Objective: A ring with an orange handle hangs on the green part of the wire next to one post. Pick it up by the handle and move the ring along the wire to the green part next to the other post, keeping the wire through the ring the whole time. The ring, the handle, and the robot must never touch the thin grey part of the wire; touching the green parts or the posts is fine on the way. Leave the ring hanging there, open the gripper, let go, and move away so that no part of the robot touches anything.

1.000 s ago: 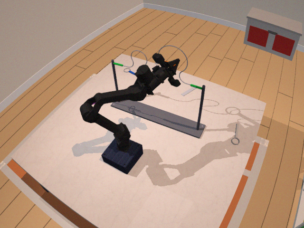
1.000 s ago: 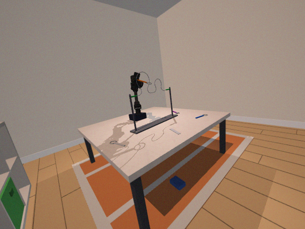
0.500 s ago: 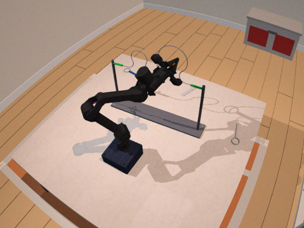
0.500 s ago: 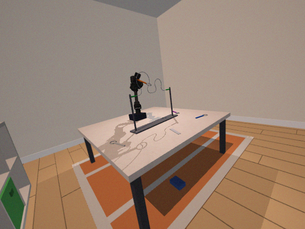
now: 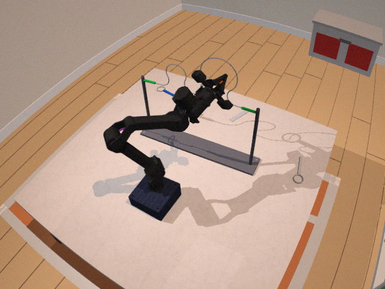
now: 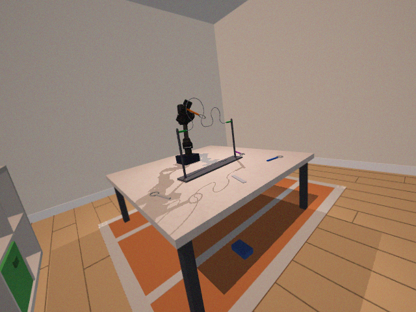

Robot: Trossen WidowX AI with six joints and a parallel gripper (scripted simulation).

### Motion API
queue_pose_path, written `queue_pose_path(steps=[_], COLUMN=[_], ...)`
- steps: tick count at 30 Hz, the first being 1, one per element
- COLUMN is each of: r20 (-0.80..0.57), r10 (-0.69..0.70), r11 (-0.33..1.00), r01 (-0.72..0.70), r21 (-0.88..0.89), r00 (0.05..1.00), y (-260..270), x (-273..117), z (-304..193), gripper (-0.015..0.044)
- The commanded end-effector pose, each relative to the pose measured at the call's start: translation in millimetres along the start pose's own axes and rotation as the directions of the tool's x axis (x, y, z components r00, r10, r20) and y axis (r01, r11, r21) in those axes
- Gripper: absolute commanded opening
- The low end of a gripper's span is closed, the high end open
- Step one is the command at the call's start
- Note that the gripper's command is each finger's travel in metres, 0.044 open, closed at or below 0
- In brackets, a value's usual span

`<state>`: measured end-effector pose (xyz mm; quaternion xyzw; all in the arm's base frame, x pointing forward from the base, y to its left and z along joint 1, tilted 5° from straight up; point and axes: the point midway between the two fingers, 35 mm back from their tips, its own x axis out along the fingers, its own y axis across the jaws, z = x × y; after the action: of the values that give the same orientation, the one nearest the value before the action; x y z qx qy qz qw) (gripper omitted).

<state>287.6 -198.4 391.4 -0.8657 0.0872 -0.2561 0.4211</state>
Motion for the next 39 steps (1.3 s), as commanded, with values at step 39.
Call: queue_pose_path(steps=[39], r20=[0.036], r10=[0.365], r11=[0.748], r01=[-0.316], r21=[0.584], r00=[0.930], y=[117], x=[-35], z=[36], gripper=[-0.0150])
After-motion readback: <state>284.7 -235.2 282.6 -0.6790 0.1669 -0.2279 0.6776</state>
